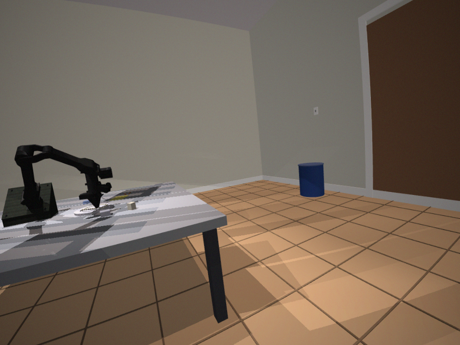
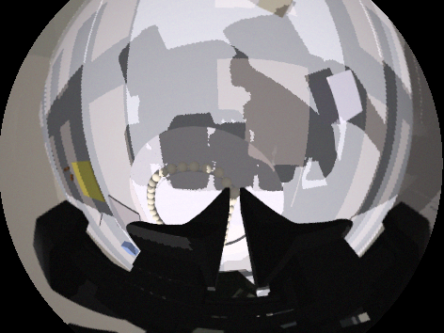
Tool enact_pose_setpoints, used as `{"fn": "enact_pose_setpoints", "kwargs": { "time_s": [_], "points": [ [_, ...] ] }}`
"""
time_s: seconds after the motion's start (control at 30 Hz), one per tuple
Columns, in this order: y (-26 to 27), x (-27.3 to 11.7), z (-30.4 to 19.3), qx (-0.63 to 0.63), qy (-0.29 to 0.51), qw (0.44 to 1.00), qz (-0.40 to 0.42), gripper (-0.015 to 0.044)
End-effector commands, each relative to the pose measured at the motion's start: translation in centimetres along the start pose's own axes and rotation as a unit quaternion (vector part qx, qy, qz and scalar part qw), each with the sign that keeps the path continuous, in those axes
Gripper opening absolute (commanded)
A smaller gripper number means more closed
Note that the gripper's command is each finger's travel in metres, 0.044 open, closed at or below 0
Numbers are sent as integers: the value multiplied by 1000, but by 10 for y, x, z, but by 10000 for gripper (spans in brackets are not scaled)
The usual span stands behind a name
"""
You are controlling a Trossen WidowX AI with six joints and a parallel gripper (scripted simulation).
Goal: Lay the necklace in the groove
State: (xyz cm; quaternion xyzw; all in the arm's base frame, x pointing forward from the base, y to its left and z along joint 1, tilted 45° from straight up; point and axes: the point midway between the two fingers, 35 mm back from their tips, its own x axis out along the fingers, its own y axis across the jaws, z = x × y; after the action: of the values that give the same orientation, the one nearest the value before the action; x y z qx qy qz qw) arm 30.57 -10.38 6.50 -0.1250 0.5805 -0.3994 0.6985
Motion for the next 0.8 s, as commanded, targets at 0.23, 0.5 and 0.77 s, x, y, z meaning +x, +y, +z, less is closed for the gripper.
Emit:
{"fn": "enact_pose_setpoints", "kwargs": {
  "time_s": [0.23,0.5,0.77],
  "points": [
    [-5,-2,4,2,-5,1000,-1,0],
    [-4,2,4,4,-3,1000,1,79],
    [-4,2,4,4,-3,1000,1,289]
  ]
}}
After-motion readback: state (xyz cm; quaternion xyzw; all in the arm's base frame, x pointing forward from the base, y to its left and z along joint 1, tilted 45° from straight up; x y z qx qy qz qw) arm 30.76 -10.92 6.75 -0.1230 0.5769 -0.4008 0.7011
